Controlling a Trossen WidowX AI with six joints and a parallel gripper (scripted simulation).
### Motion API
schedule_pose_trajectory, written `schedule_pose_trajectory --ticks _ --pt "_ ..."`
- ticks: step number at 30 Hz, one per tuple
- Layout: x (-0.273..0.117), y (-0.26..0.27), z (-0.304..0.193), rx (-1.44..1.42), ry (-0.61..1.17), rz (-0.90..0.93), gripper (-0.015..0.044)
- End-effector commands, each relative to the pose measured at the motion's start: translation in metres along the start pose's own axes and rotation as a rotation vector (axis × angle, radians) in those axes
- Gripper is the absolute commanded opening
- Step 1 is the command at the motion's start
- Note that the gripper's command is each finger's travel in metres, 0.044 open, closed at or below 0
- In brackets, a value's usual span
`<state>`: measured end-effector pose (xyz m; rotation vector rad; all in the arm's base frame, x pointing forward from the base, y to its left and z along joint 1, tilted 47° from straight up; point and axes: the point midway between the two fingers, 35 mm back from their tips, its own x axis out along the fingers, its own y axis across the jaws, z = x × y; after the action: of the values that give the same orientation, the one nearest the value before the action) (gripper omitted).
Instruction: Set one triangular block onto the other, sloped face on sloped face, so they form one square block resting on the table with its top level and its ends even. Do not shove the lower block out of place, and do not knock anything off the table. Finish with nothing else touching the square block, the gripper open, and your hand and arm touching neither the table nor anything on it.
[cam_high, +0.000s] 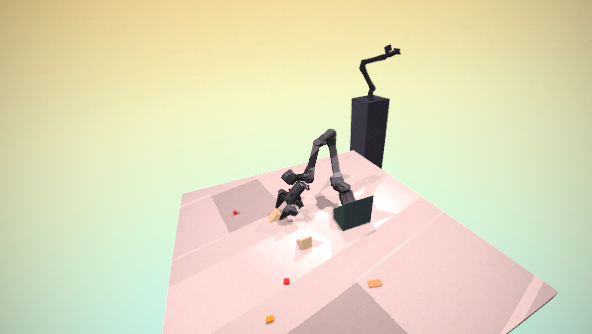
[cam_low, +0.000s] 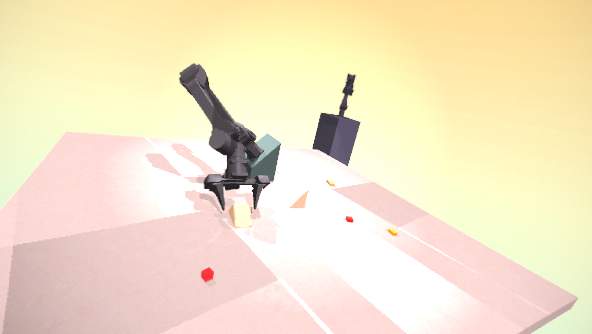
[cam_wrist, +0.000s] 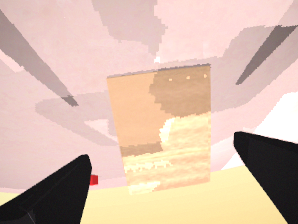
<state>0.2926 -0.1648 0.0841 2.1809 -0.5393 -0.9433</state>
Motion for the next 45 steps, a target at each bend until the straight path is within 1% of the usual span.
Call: schedule_pose_trajectory --ticks 1,11,19,26,33,45 --pt "0.014 0.000 0.001 0.005 0.009 0.003 0.0440" --pt "0.016 0.000 0.003 0.006 0.010 0.003 0.0440" --pt "0.015 0.001 0.002 0.010 0.009 0.007 0.0230" --pt "0.015 0.001 0.002 0.010 0.009 0.007 0.0183" --pt "0.010 0.000 -0.006 0.012 0.008 0.004 0.0000" --pt "-0.026 -0.001 -0.048 0.016 0.006 -0.002 0.0000"
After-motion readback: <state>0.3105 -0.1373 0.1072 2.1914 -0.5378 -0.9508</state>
